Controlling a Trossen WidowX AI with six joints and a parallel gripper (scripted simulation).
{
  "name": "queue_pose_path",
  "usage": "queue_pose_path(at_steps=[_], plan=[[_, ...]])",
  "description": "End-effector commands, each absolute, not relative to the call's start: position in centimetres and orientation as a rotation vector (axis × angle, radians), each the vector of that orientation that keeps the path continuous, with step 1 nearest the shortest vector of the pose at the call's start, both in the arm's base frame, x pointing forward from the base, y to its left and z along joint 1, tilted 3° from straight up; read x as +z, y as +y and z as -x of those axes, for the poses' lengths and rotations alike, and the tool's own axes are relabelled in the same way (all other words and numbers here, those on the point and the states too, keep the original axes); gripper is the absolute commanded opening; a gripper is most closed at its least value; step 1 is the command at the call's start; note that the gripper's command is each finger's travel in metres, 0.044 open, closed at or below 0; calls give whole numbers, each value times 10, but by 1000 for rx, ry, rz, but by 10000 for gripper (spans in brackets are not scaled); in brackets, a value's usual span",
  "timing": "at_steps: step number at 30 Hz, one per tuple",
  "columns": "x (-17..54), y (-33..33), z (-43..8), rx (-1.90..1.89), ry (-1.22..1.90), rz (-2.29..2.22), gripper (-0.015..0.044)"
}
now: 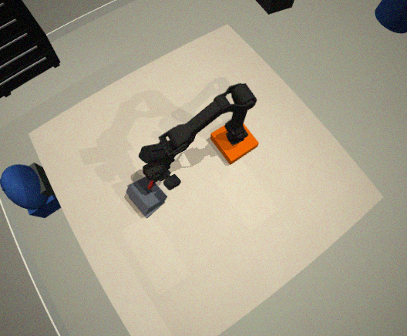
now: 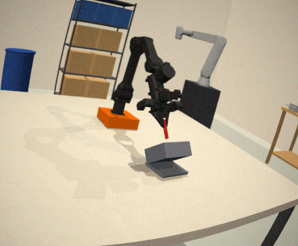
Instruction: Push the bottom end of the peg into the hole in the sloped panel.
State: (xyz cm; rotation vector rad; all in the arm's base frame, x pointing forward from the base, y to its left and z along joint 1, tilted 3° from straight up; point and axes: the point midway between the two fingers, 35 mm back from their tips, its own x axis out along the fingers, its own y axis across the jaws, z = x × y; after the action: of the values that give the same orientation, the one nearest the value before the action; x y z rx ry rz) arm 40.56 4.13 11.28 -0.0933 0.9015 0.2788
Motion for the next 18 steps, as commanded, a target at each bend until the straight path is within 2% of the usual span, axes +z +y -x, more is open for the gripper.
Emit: queue_pose_path(at_steps=[1,18], plan=[[106,43,-409,281,908,93,0],[101,44,-414,284,899,95,0]])
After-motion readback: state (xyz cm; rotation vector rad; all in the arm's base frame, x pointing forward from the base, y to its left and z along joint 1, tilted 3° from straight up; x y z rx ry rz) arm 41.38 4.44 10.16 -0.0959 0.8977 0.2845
